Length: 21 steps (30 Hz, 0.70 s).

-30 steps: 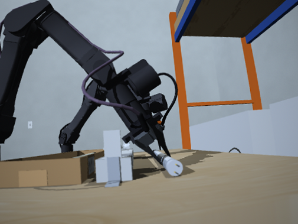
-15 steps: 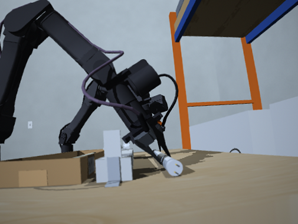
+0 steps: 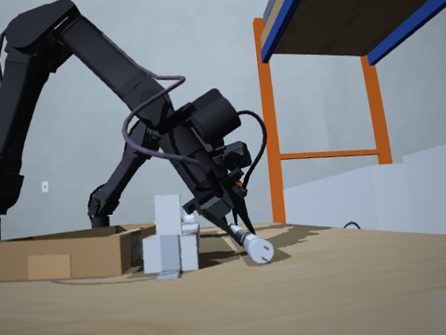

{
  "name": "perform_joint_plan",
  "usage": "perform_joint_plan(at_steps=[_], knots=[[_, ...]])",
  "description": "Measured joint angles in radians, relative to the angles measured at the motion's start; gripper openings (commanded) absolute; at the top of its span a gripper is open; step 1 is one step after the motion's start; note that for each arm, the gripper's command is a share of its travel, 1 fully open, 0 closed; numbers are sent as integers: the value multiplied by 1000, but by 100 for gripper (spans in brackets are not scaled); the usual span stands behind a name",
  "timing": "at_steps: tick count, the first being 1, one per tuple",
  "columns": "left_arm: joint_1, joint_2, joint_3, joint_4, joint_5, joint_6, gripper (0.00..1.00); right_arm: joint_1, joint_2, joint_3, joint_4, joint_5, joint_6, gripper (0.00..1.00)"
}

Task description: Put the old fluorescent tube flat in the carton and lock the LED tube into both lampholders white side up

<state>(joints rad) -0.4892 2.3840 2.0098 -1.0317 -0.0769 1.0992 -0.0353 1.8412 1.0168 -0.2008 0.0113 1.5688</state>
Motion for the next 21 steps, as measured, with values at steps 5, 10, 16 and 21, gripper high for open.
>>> perform_joint_plan(at_steps=[5, 10, 16, 21], knots=[[0, 0, 0, 0, 0, 0, 11, 0, 0, 0, 0, 1, 0, 49], [0, 0, 0, 0, 0, 0, 11, 0, 0, 0, 0, 2, 0, 49], [0, 0, 0, 0, 0, 0, 11, 0, 0, 0, 0, 2, 0, 49], [0, 0, 0, 0, 0, 0, 11, 0, -10, -6, -7, 2, 0, 49]])
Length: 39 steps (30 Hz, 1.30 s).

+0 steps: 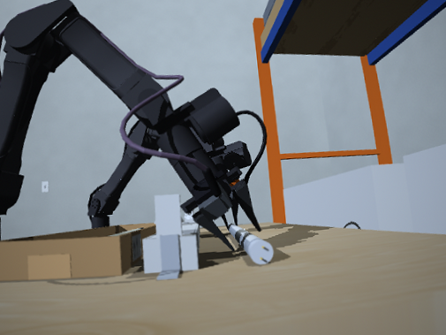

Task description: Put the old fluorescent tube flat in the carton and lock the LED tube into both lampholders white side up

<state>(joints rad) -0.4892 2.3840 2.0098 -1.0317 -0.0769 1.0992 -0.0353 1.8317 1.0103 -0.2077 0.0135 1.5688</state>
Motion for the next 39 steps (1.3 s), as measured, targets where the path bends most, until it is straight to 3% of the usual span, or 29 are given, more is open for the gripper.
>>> perform_joint_plan(at_steps=[17, 32, 39], knots=[[0, 0, 0, 0, 0, 0, 11, 2, -176, -25, -123, 2, 0, 49], [0, 0, 0, 0, 0, 0, 11, 2, -157, 0, -148, 2, 0, 49], [0, 0, 0, 0, 0, 0, 11, 1, -75, 147, -303, 0, 0, 49]])
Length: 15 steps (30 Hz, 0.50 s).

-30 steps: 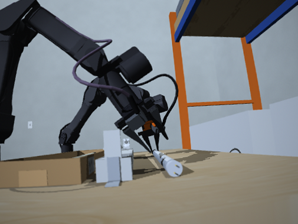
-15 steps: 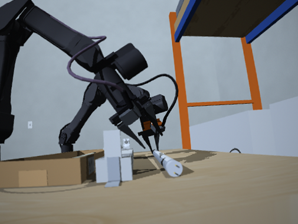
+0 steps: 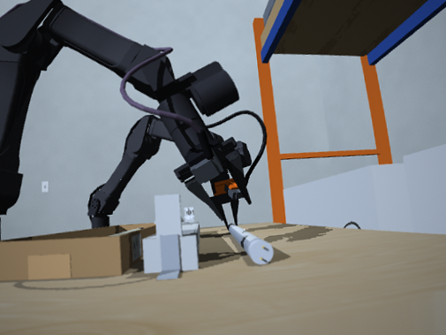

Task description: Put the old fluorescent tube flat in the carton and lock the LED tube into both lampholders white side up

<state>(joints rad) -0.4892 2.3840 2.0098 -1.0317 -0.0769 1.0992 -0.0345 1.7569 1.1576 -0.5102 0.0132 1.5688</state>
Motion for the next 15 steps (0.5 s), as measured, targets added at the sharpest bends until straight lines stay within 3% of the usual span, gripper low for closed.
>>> perform_joint_plan(at_steps=[3, 15], knots=[[0, 0, 0, 0, 0, 0, 11, -1, 58, 105, -97, -3, 0, 49], [0, 0, 0, 0, 0, 0, 11, -2, 200, 340, -337, -7, 0, 49]])
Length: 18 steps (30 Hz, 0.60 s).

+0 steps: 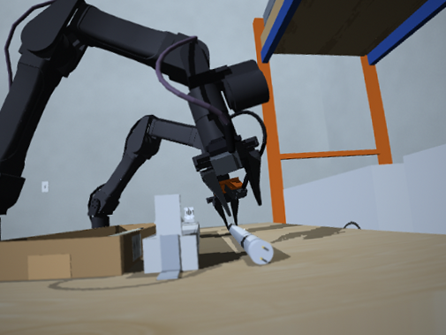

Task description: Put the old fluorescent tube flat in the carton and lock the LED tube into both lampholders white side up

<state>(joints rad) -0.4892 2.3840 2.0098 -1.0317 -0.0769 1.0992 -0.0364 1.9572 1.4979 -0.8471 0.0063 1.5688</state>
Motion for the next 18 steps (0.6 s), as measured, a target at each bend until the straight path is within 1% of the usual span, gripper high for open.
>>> perform_joint_plan(at_steps=[4, 8, 14, 18], knots=[[0, 0, 0, 0, 0, 0, 11, 0, 46, 80, -71, 0, 0, 49], [0, 0, 0, 0, 0, 0, 11, -3, 115, 200, -189, -4, 0, 49], [0, 0, 0, 0, 0, 0, 11, -3, 166, 275, -272, -5, -1, 49], [0, 0, 0, 0, 0, 0, 11, -3, 230, 377, -382, -8, -1, 49]])
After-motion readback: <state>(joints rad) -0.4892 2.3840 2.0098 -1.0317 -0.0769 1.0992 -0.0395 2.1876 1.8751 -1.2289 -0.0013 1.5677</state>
